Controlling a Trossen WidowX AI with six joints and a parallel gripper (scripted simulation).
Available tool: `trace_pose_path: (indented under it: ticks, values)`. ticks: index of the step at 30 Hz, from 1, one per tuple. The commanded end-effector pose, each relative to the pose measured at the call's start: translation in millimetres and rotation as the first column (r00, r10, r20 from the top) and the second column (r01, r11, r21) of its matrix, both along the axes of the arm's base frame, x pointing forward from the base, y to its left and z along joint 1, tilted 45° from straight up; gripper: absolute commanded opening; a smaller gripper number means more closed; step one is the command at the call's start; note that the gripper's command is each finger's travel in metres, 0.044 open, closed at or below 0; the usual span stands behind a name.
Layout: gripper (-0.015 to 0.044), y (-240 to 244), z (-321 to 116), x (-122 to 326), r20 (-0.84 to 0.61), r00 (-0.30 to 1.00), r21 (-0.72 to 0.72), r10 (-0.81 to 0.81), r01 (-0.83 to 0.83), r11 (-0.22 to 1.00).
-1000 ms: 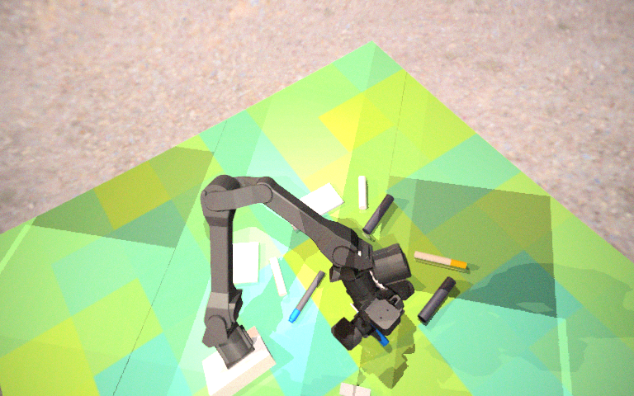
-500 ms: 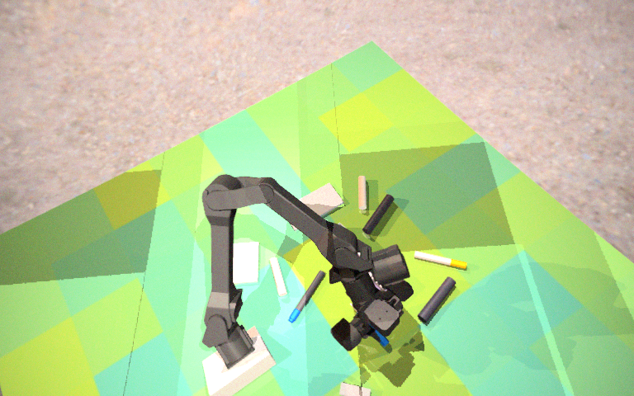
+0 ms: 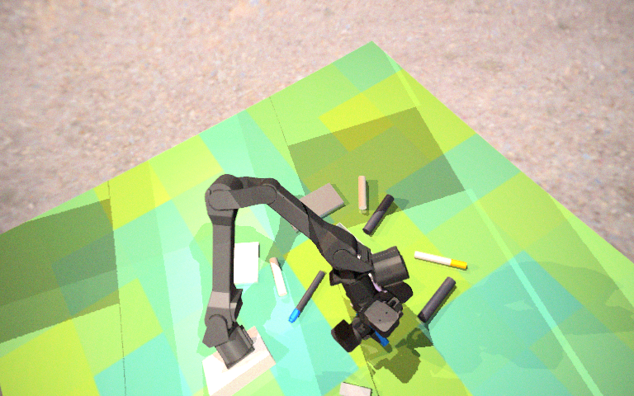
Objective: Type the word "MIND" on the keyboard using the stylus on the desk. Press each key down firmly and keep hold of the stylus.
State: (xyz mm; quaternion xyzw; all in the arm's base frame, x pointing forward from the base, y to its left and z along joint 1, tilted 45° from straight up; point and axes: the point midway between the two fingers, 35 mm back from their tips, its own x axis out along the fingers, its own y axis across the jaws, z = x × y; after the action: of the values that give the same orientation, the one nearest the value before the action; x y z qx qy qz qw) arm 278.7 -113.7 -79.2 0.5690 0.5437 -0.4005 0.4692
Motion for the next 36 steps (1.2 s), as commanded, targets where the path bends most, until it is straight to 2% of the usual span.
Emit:
trace_pose_path:
  ticks: [1,36]
  values:
    - [0.0150,2,-3,-2,-0.007,1.000,0.004,-0.007,0.007,1.000]
    - [0.0150,18,-19,-1,-0.007,1.000,0.005,-0.007,0.007,1.000]
